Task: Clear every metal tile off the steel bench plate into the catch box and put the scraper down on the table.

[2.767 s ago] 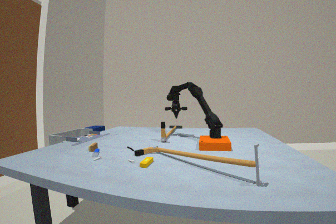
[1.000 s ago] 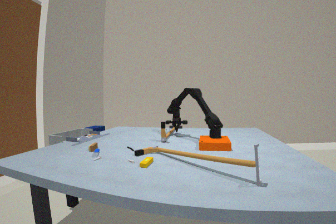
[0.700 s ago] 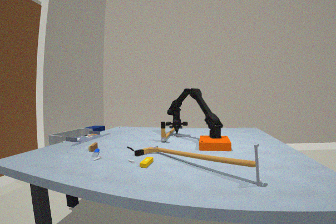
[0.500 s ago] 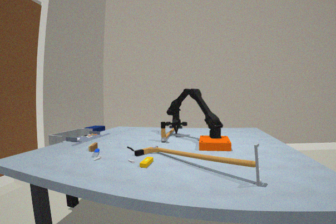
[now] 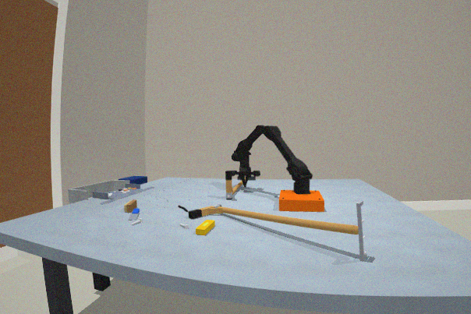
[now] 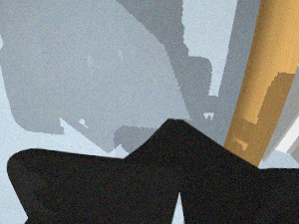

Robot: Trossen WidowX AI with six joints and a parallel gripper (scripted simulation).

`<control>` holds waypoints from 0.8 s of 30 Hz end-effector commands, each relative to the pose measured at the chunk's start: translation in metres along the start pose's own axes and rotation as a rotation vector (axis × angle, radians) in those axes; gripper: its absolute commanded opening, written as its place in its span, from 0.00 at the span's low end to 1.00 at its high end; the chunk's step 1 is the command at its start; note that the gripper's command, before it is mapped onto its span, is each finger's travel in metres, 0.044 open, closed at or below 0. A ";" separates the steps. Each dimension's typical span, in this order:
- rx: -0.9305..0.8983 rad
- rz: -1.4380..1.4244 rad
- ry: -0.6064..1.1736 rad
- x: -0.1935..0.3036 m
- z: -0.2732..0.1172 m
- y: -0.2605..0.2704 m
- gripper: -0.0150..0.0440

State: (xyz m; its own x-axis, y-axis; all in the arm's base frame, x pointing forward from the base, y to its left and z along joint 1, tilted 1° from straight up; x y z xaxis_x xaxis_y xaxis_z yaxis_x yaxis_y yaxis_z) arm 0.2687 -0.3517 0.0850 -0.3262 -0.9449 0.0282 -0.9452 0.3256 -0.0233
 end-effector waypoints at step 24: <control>0.011 0.005 0.001 -0.002 0.000 -0.027 0.25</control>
State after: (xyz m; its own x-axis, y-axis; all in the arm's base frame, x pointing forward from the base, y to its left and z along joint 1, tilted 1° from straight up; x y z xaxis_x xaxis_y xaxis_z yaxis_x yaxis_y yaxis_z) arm 0.2903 -0.3579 0.0868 -0.3273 -0.9444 0.0313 -0.9447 0.3264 -0.0306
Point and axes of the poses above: the point midway between the two fingers, 35 mm back from their tips, its own z axis out along the fingers, its own y axis across the jaws, x = y × z, the point moved 8 cm from there along -z, back along the fingers, and after that the axes turned 10 degrees about z, right-handed, at the moved point
